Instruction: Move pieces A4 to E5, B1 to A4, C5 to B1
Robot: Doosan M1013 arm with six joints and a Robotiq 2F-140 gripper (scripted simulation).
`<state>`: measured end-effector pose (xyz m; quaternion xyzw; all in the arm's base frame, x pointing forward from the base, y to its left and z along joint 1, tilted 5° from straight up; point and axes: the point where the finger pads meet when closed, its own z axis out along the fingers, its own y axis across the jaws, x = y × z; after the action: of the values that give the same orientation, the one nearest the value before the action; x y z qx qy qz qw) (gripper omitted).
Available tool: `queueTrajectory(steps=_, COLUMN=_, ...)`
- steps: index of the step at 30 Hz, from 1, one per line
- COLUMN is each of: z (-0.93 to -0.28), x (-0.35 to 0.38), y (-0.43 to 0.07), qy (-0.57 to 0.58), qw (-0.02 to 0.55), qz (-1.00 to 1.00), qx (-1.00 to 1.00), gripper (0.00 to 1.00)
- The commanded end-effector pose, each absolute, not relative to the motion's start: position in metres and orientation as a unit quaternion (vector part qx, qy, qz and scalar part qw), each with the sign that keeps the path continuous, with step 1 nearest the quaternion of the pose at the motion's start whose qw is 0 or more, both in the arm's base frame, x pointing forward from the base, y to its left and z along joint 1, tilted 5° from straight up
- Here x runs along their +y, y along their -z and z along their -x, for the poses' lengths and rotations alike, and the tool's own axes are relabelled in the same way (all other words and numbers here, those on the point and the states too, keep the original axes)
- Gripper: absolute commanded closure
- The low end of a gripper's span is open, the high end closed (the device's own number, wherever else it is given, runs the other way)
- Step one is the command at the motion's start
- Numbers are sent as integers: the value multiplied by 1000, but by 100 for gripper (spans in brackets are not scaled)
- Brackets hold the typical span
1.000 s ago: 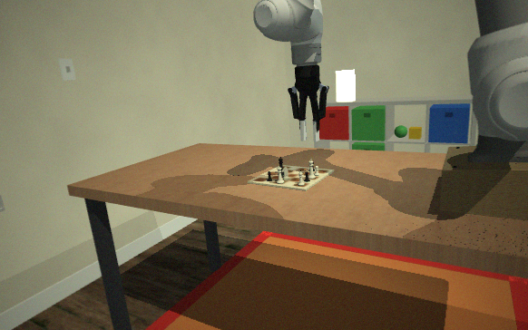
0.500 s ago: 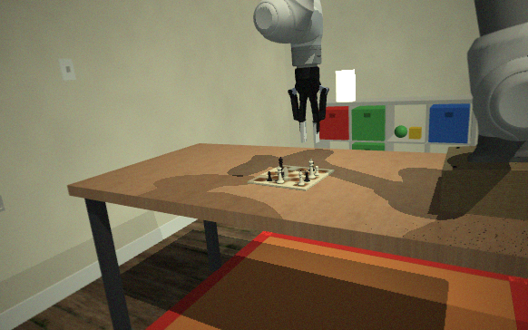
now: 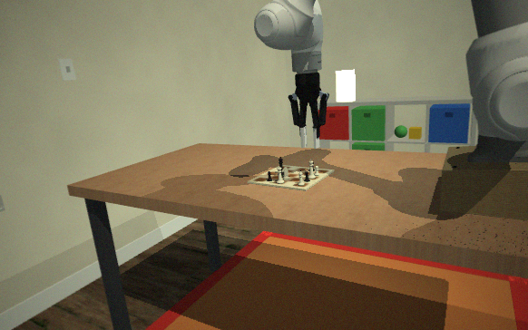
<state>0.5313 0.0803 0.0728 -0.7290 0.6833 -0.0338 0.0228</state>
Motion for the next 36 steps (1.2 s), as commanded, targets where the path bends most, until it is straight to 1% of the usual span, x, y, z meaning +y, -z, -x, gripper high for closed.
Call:
queueTrajectory(steps=1, z=-532, x=80, y=-70, qy=34, qw=23, qz=729, qx=683, gripper=75)
queueTrajectory(steps=20, z=-533, x=80, y=-47, qy=34, qw=23, qz=729, qx=683, gripper=75)
queueTrajectory(steps=36, z=-534, x=80, y=-43, qy=34, qw=23, qz=729, qx=683, gripper=75)
